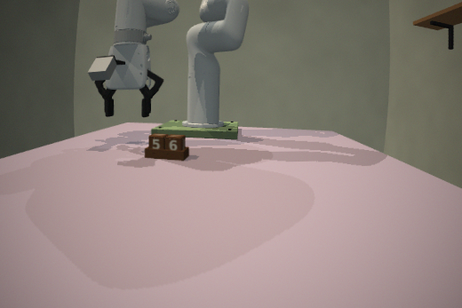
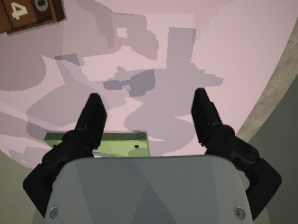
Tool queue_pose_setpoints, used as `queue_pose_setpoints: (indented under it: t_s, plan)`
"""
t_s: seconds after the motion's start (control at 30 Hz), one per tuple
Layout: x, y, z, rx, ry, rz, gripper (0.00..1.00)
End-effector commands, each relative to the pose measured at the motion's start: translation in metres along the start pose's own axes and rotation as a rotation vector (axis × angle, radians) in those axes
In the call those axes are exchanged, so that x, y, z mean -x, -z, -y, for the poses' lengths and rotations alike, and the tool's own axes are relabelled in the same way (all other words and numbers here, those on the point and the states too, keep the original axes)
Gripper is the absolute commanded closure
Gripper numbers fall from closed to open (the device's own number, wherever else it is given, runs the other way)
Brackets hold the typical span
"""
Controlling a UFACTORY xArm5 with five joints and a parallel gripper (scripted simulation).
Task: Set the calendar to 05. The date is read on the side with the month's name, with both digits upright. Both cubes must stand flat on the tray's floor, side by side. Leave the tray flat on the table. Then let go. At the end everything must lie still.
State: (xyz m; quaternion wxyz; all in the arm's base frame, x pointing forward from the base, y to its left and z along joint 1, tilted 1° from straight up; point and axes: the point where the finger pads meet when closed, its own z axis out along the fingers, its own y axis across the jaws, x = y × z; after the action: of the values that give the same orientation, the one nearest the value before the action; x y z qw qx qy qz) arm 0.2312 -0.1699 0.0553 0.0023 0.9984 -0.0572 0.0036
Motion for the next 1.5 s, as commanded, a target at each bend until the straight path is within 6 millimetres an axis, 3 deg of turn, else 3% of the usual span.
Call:
queue_pose_setpoints:
  t_s: [0.0,0.3,0.83,1.47]
  plan:
    - [-0.001,0.014,0.000,0.001,0.000,-0.002,0.00]
    - [-0.001,0.044,0.000,0.001,0.000,-0.002,0.00]
    - [-0.001,0.045,0.000,0.001,0.007,-0.002,0.00]
    - [-0.041,0.046,0.034,-0.001,0.590,-0.001,0.00]
